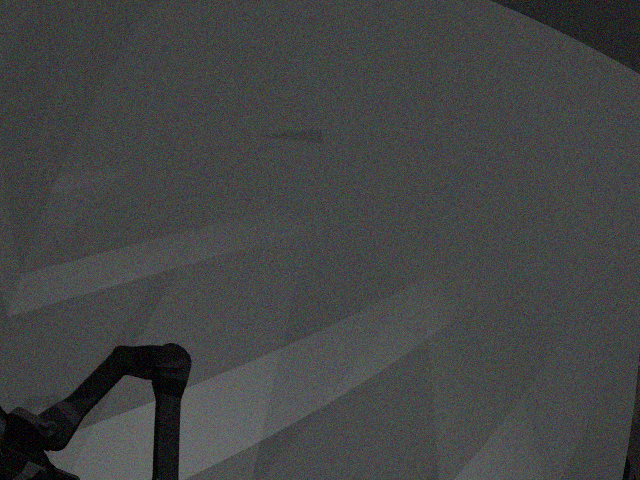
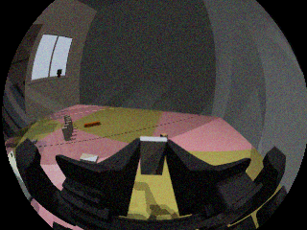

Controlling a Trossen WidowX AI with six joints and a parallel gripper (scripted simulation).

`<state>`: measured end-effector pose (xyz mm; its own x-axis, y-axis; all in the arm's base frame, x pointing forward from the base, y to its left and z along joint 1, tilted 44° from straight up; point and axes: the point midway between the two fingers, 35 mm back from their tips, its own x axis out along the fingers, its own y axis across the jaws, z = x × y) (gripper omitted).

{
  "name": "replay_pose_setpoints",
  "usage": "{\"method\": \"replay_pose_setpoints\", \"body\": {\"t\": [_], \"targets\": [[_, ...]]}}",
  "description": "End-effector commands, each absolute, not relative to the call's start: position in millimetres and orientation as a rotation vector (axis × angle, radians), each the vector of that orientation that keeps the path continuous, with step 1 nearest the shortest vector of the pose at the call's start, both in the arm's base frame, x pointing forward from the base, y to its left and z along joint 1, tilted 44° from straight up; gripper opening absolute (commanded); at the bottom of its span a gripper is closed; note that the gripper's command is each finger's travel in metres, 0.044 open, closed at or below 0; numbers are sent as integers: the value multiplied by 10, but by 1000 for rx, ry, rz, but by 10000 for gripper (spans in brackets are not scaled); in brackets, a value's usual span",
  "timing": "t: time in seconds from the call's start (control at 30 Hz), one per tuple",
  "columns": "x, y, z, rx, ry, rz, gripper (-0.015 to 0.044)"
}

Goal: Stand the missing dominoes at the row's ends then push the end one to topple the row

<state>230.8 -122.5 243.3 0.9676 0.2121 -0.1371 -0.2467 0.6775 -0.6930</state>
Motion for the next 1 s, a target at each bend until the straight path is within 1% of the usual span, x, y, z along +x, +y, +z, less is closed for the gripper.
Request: {"method": "replay_pose_setpoints", "body": {"t": [0.0,0.4,0.97], "targets": [[2299,-1219,2438,-794,39,260,107],[2303,-1235,2425,-794,40,260,107],[2369,-1628,2036,-790,46,259,107]]}}
